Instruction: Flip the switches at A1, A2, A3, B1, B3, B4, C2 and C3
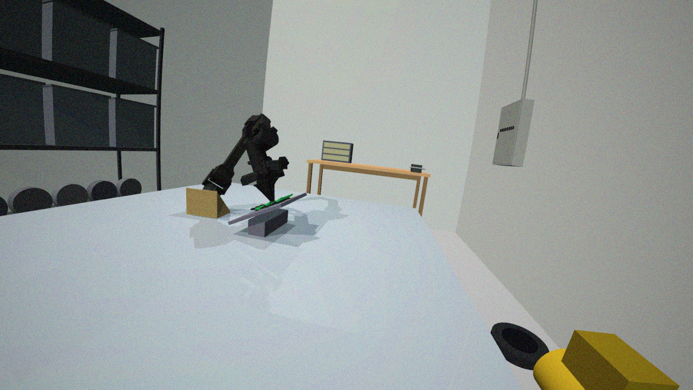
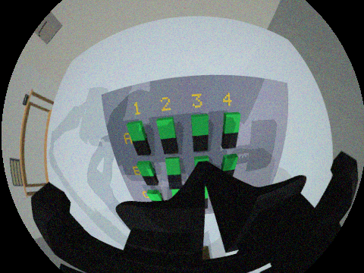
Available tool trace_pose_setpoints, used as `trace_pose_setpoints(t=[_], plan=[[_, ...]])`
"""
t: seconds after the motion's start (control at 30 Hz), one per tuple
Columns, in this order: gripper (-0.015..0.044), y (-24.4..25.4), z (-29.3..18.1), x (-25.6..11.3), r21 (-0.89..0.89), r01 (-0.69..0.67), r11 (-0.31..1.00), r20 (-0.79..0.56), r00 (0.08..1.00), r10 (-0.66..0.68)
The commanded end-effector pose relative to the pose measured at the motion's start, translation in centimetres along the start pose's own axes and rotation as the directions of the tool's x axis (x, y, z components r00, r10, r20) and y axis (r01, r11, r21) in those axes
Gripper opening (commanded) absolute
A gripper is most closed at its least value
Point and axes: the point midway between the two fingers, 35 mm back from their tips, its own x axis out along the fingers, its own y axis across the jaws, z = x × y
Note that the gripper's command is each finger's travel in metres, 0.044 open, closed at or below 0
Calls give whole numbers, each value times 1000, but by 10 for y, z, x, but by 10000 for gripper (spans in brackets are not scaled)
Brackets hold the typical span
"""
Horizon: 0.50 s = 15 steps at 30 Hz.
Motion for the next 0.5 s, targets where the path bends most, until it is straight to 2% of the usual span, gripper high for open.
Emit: trace_pose_setpoints(t=[0.0,0.3,0.47], plan=[[0,1,0,1,7,-5,1000,1,1000,5],[0,0,0,-1,1,0,1000,0,1000,0],[0,-1,-3,-60,8,-3,1000,24,1000,2]])
